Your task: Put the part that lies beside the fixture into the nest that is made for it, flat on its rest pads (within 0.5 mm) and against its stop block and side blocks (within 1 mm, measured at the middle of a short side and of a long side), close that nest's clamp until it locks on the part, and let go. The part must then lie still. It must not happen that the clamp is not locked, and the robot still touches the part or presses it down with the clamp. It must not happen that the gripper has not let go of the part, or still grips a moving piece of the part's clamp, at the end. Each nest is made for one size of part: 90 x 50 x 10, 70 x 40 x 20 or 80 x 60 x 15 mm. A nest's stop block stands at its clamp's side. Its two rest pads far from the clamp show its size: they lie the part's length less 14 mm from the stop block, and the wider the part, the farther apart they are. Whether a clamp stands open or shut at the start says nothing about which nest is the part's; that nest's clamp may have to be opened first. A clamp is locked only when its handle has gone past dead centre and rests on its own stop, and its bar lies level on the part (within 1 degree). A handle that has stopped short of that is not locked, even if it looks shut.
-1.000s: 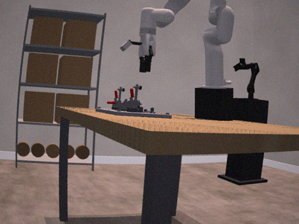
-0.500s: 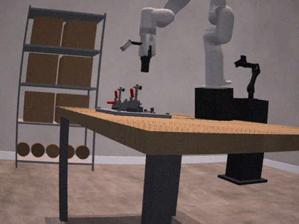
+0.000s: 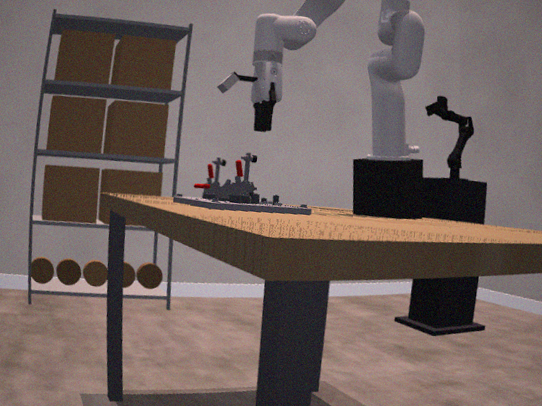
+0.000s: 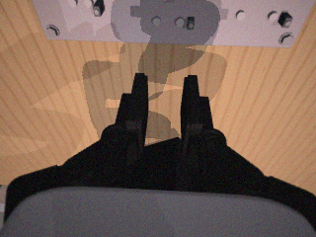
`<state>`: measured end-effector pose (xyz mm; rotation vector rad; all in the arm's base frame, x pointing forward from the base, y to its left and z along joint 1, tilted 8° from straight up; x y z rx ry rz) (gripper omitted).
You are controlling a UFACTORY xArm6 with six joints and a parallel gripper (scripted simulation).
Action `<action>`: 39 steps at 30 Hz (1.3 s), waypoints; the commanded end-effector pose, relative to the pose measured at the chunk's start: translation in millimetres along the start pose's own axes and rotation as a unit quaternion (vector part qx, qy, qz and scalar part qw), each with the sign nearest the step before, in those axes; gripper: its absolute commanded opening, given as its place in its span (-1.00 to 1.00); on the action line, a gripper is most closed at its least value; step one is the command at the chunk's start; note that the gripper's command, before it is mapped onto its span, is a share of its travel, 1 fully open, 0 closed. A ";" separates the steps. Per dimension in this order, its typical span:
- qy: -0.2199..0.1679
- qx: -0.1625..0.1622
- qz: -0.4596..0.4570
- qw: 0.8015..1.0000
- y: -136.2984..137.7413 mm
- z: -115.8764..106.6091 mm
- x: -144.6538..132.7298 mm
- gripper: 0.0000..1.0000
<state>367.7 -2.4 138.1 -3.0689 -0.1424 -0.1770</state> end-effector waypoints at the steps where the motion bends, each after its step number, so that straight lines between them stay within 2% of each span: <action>1: 0.002 0.000 0.000 1.000 0.1 -1.1 1.2 1.00; 31: 0.002 0.000 0.000 1.000 0.1 -1.1 1.2 1.00; 32: 0.002 0.000 0.000 1.000 0.1 -1.1 1.2 -0.05; 39: 0.002 0.000 0.000 1.000 0.1 -1.1 1.2 -0.05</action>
Point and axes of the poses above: the point where the finger pads meet when closed, its own z axis out along the fingers, its own y axis across the jaws, x = y × z, the point moved 4 cm from there along -z, back along the fingers, and after that the axes turned 4 degrees about -z, right-handed, at the moved point
